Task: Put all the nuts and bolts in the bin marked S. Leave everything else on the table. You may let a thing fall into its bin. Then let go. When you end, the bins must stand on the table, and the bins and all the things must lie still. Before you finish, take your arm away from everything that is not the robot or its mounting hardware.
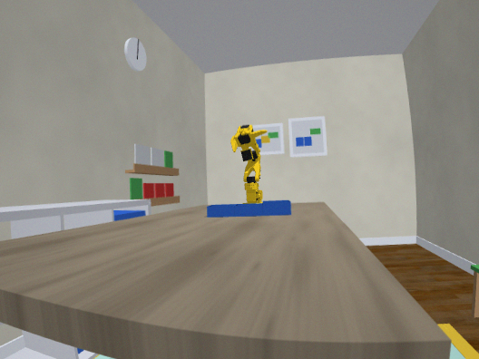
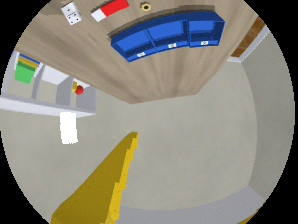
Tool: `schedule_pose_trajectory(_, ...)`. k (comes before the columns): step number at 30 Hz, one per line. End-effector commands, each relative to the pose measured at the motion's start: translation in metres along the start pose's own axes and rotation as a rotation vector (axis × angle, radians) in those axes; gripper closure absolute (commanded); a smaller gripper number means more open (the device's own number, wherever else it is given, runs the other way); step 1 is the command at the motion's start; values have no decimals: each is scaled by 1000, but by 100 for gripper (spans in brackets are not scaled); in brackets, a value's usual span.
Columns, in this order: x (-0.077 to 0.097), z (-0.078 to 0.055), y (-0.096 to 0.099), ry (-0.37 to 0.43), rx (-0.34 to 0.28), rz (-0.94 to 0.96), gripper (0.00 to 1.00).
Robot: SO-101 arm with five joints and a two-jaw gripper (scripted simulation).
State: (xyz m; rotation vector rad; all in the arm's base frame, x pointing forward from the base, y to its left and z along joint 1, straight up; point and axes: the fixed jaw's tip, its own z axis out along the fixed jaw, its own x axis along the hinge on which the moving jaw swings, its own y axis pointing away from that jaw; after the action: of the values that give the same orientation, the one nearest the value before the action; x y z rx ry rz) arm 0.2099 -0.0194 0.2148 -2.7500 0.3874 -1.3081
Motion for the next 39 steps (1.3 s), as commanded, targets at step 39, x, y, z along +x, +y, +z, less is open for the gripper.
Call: schedule_pose_trajectory(39,-50,16,5,-200,-207,1166,0)
